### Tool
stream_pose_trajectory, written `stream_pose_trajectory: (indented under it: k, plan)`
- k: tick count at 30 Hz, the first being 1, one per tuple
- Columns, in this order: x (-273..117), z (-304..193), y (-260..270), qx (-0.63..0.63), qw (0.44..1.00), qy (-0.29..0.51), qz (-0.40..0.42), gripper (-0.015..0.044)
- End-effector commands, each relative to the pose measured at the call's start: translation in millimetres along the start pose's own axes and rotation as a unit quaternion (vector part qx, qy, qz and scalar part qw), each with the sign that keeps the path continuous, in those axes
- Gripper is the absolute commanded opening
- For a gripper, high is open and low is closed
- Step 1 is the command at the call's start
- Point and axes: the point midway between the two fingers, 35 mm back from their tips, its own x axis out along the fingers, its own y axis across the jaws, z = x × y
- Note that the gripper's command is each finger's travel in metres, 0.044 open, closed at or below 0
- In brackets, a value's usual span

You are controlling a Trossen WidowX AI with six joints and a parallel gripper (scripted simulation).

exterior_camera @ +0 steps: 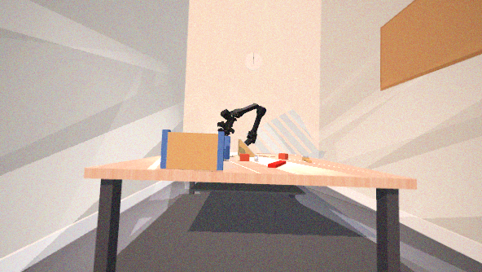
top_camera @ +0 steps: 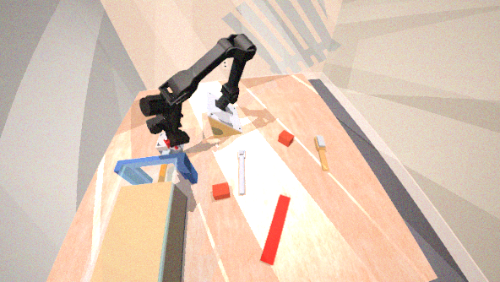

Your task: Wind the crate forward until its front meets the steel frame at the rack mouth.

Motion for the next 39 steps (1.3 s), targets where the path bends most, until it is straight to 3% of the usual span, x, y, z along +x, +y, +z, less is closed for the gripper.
stream_pose_trajectory:
  k: [1, 39]
  plan:
    - [-3, -15, -4, 0.006, 1.000, 0.014, -0.002, 0.0000]
    - [-24, -57, -37, 0.006, 1.000, 0.015, -0.003, 0.0000]
